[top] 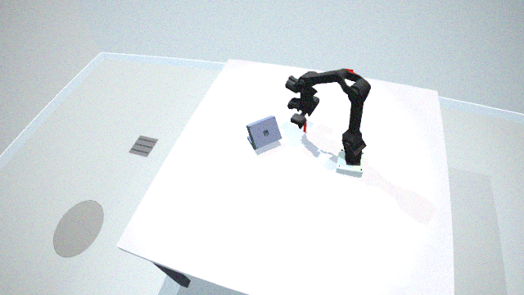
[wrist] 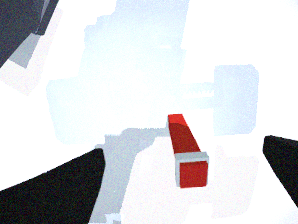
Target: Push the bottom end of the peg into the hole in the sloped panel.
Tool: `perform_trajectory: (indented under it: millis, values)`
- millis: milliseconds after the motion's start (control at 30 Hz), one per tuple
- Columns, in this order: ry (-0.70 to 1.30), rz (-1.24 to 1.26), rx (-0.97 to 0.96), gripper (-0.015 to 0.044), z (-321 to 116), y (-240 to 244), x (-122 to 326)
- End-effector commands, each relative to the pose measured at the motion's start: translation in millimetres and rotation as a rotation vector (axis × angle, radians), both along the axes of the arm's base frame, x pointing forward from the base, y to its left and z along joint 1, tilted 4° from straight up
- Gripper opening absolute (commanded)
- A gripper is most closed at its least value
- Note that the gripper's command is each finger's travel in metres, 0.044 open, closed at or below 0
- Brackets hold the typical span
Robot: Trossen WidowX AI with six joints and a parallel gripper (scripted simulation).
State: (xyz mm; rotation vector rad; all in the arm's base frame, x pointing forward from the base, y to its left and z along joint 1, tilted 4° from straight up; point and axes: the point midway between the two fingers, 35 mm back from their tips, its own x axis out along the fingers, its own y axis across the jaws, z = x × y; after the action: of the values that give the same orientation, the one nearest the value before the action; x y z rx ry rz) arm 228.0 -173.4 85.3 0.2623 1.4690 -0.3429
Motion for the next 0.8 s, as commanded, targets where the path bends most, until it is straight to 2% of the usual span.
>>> perform_trajectory:
  millis: [0,400,767]
  values:
    - [0.005,-0.005,-0.002,0.044,-7,-1,-1]
    - [0.006,-0.005,-0.002,0.044,-24,-1,-1]
    - [0.001,-0.001,0.001,0.0151,-20,0,0]
